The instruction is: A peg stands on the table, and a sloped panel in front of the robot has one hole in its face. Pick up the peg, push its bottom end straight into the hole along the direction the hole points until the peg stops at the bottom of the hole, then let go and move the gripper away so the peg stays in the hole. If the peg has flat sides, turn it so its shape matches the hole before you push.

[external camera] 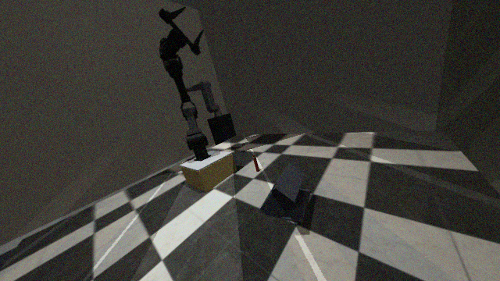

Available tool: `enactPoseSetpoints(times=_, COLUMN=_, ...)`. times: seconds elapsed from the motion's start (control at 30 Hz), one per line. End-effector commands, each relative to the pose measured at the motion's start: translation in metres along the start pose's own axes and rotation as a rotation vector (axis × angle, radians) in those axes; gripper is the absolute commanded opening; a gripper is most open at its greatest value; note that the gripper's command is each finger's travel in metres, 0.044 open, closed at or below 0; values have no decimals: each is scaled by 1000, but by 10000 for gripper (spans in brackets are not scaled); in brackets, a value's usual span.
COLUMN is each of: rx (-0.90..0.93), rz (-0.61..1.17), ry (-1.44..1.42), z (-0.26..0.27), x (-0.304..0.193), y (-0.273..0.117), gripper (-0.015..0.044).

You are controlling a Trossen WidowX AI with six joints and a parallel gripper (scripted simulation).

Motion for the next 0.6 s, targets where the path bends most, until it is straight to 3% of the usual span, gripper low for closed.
enactPoseSetpoints(times=0.0, rx=-11, rz=41, ry=150, z=-11, x=-28, y=8, gripper=440)
enactPoseSetpoints(times=0.57, rx=-21, rz=278, ry=715, z=-18, x=-146, y=46, gripper=440)
Point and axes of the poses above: the point midway between the two fingers, 35 mm back from their tips, its own y axis out along the fingers, its own z axis across the jaws, x = y × z, the point moved 10 cm from there along -y, back along the fingers, and after that the axes turned 4 degrees about y, right-handed, at the moved point
